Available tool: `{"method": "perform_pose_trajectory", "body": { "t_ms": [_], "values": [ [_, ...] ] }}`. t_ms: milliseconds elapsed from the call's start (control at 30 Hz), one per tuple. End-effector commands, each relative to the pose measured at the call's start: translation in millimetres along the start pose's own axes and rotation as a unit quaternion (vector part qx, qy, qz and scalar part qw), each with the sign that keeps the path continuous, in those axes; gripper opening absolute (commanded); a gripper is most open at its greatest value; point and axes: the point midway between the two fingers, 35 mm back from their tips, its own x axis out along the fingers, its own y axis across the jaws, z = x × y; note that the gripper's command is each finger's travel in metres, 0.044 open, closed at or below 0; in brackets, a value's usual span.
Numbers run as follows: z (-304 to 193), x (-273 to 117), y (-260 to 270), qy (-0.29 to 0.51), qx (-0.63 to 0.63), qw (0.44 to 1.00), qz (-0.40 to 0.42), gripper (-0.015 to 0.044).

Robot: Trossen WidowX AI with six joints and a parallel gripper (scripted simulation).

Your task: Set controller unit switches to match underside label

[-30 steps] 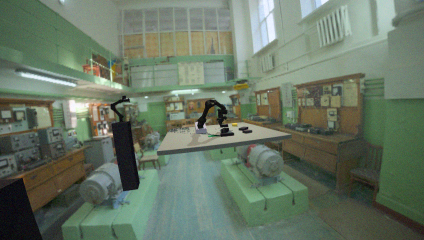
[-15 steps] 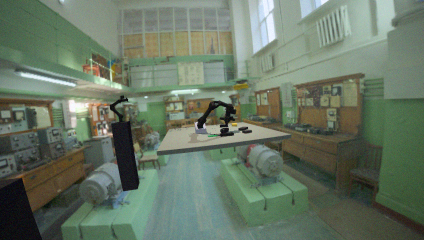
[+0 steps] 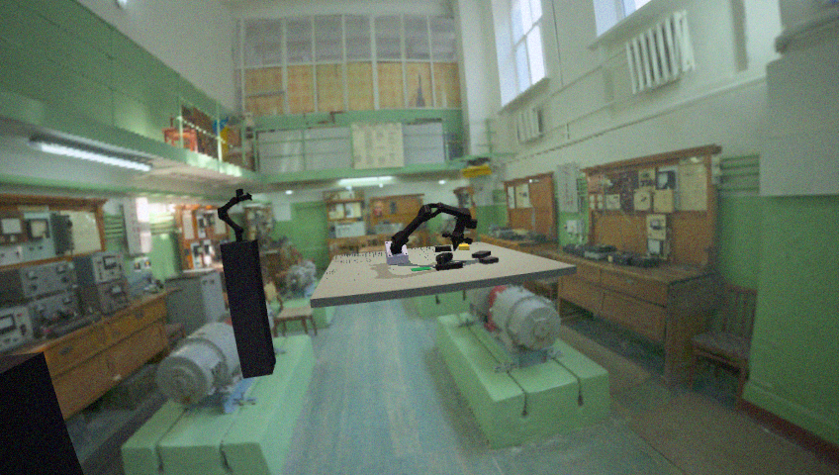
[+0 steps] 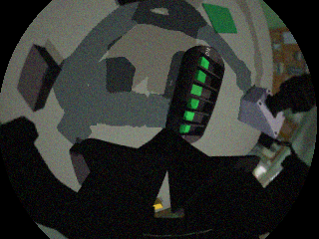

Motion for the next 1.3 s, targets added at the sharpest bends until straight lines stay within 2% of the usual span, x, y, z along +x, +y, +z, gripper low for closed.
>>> {"method": "perform_pose_trajectory", "body": {
  "t_ms": [0, 1267],
  "values": [
    [-1, 3, 1, -0.001, 0.010, 1.000, -0.006, 0.0000],
    [-2, 53, 17, 0.007, 0.036, 0.999, 0.000, 0.0000]
  ]
}}
